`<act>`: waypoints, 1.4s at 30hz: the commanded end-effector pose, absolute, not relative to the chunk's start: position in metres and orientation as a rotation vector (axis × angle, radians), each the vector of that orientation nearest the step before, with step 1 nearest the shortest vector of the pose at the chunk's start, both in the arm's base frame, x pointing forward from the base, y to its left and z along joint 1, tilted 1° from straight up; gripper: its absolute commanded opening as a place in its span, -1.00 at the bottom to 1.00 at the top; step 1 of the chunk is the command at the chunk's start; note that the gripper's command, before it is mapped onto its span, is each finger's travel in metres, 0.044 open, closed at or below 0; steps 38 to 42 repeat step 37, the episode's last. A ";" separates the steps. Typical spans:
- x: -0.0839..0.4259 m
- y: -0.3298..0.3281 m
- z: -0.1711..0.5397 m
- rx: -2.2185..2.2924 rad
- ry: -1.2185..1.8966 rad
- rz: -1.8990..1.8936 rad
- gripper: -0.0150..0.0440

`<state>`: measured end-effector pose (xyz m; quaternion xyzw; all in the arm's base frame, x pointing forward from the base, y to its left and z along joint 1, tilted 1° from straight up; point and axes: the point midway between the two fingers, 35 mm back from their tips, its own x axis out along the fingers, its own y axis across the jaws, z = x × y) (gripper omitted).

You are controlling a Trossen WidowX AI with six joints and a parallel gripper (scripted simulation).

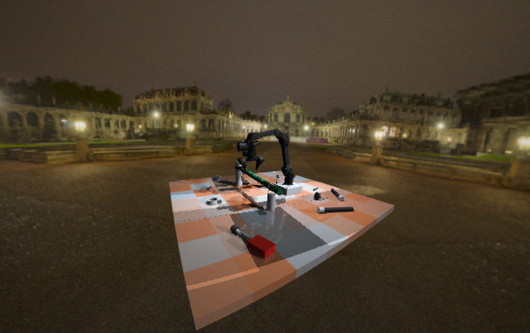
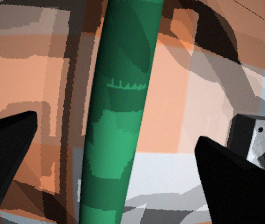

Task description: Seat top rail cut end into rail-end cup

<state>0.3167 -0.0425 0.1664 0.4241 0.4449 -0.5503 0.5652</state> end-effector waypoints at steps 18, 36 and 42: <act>0.314 -0.033 0.201 1.003 1.039 -1.286 1.00; 0.314 -0.033 0.201 1.003 1.039 -1.286 1.00; 0.314 -0.033 0.201 1.003 1.039 -1.286 1.00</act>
